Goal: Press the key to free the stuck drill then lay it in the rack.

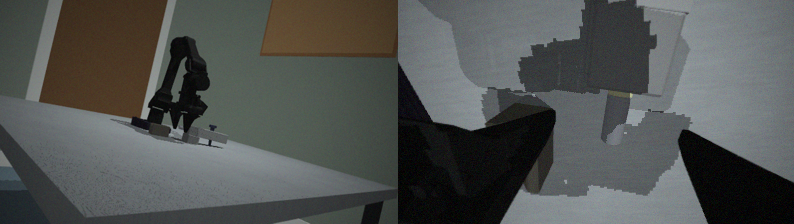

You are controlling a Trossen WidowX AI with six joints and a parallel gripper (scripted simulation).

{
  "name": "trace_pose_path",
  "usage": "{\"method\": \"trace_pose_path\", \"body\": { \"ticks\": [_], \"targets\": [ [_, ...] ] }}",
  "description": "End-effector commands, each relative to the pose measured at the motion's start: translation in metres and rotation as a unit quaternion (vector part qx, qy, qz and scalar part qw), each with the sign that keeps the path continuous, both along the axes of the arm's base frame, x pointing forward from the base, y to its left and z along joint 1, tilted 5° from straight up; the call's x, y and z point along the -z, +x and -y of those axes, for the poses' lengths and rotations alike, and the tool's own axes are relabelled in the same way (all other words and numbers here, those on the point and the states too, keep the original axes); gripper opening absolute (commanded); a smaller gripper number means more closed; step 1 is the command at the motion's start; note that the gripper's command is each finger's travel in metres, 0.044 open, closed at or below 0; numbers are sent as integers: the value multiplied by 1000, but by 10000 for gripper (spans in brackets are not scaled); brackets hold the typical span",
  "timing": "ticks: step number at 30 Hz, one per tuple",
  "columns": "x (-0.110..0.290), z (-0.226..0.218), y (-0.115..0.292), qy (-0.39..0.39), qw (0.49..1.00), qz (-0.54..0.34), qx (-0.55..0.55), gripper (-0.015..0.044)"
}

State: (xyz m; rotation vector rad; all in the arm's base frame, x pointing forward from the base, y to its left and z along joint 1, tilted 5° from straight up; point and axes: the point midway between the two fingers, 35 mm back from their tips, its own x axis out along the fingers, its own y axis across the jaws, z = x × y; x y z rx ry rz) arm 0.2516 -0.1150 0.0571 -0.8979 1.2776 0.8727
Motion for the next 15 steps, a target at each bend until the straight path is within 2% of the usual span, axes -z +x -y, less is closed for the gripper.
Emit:
{"method": "trace_pose_path", "body": {
  "ticks": [1, 14, 15],
  "targets": [
    [9, -4, 0, 4, 1000, -4, 1, 440],
    [22, -8, 1, 4, 1000, -4, 1, 440],
    [19, -7, 2, 2, 1000, -2, -1, 414]
  ]
}}
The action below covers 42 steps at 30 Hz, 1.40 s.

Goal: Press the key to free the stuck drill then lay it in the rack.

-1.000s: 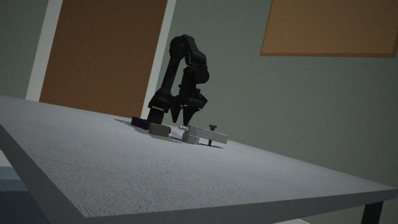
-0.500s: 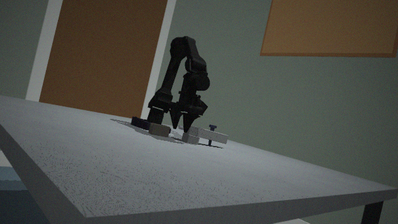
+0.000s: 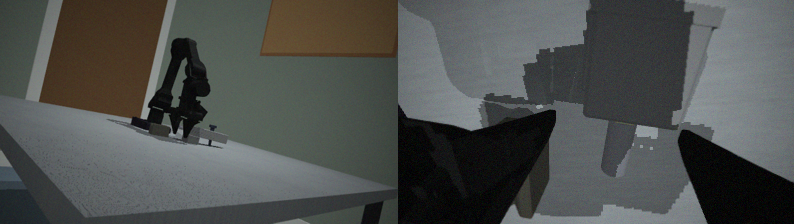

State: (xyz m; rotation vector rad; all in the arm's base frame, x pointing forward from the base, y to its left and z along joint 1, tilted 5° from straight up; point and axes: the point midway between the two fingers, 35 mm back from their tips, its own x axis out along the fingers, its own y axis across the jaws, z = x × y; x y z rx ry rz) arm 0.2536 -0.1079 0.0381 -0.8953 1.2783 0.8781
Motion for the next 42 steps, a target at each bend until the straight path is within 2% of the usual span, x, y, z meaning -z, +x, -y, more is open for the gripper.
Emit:
{"method": "trace_pose_path", "body": {
  "ticks": [1, 15, 18, 42],
  "targets": [
    [0, 0, 0, 0, 1000, 0, 0, 387],
    [0, 0, 0, 0, 1000, 0, 0, 20],
    [0, 0, 0, 0, 1000, 0, 0, 0],
    [0, 26, -12, 1, 1000, -3, 2, 0]
  ]
}}
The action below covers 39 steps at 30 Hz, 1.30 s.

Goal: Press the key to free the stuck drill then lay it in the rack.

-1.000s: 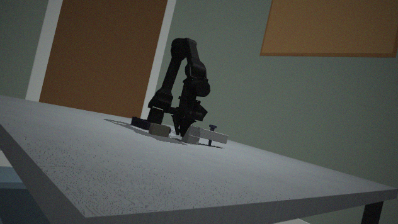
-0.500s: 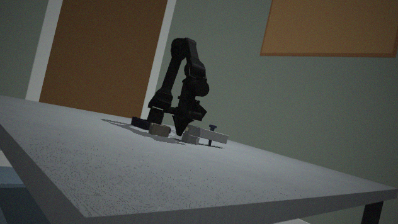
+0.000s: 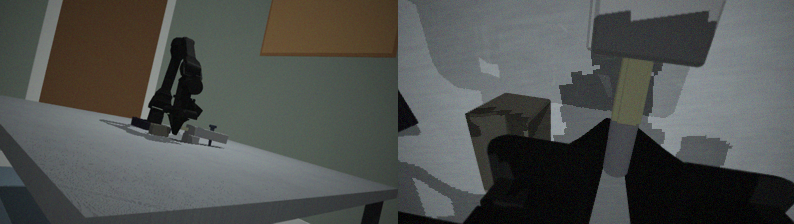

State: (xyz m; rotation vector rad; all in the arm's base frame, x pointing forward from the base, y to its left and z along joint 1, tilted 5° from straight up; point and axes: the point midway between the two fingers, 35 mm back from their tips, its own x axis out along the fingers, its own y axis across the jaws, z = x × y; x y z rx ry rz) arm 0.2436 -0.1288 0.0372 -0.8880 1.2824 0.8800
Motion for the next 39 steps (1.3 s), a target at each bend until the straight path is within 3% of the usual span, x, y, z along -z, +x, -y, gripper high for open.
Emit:
{"method": "trace_pose_path", "body": {
  "ticks": [1, 12, 29, 39],
  "targets": [
    [0, 7, -3, -1, 1000, -1, 0, 0],
    [-1, 21, -8, -2, 1000, -1, 0, 0],
    [1, 12, -5, -1, 1000, -1, 0, 440],
    [3, 7, -3, -1, 1000, -1, 0, 440]
  ]
}}
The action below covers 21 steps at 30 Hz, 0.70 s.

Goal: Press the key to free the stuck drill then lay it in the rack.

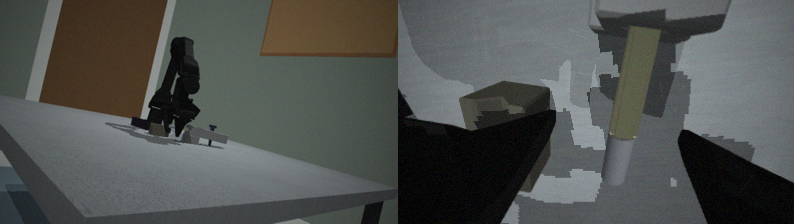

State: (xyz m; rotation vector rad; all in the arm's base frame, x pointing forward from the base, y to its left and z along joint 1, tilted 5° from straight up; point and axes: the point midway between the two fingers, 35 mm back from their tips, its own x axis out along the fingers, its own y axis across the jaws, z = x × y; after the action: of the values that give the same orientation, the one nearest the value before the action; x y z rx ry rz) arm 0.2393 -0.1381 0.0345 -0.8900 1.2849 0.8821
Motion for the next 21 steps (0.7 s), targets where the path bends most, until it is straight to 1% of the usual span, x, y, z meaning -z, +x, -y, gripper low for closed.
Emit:
{"method": "trace_pose_path", "body": {
  "ticks": [1, 19, 21],
  "targets": [
    [1, -2, 1, 0, 1000, 1, 1, 440],
    [3, -9, 4, 0, 1000, 1, 1, 440],
    [2, -7, 4, -2, 1000, 0, 0, 387]
  ]
}}
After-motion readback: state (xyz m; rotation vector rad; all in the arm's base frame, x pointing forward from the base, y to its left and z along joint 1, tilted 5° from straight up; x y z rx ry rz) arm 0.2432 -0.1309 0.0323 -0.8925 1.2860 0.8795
